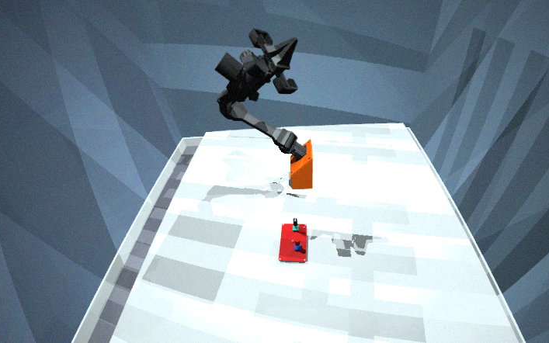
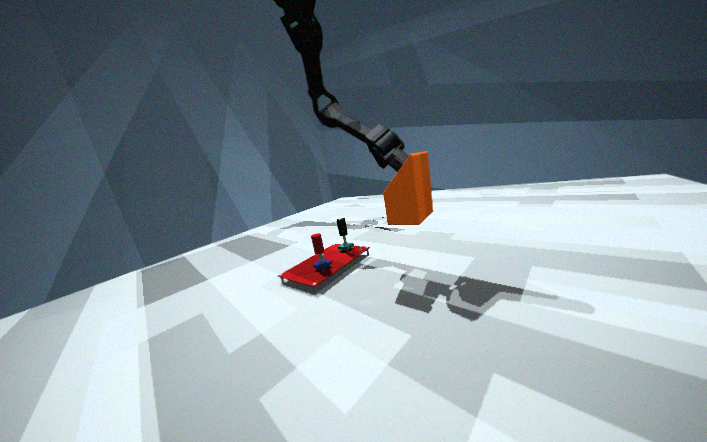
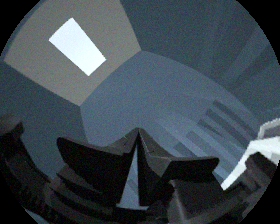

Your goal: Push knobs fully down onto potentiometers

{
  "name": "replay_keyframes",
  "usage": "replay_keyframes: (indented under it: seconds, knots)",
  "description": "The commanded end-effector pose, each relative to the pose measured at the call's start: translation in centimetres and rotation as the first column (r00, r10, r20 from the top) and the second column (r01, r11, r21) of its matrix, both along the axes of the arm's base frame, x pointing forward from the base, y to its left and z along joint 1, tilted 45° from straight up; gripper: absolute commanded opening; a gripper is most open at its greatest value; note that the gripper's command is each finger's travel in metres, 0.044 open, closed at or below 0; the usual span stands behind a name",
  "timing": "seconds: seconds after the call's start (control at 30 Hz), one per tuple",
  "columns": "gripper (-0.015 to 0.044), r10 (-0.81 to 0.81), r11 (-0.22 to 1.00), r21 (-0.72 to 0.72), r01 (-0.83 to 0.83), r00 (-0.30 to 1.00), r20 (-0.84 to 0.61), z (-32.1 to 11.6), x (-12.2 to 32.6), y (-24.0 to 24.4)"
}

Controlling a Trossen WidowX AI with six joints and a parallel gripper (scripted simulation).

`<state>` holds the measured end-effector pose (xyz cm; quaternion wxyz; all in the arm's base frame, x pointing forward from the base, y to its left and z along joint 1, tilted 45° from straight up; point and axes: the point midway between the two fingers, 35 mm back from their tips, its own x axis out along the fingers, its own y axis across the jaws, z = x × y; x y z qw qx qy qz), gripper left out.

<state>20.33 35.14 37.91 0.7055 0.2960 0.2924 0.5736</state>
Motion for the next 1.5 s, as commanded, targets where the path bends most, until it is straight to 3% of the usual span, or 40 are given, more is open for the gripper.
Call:
replay_keyframes:
  seconds: [0.0,0.37,0.73,1.13,1.47]
  knots:
    - [0.0000,-0.091,0.993,-0.082,0.089,0.996,-0.022,-2.6,2.4,-0.2]
    - [0.0000,-0.350,0.881,-0.353,0.314,0.936,-0.041,-10.6,8.9,-2.8]
    - [0.0000,-0.542,0.650,-0.623,0.435,0.840,0.021,-18.3,13.2,-7.9]
    - [0.0000,-0.646,0.307,-0.851,0.427,0.750,0.143,-25.5,15.2,-15.2]
    - [0.0000,-0.650,-0.006,-0.948,0.320,0.719,0.247,-29.9,15.0,-21.9]
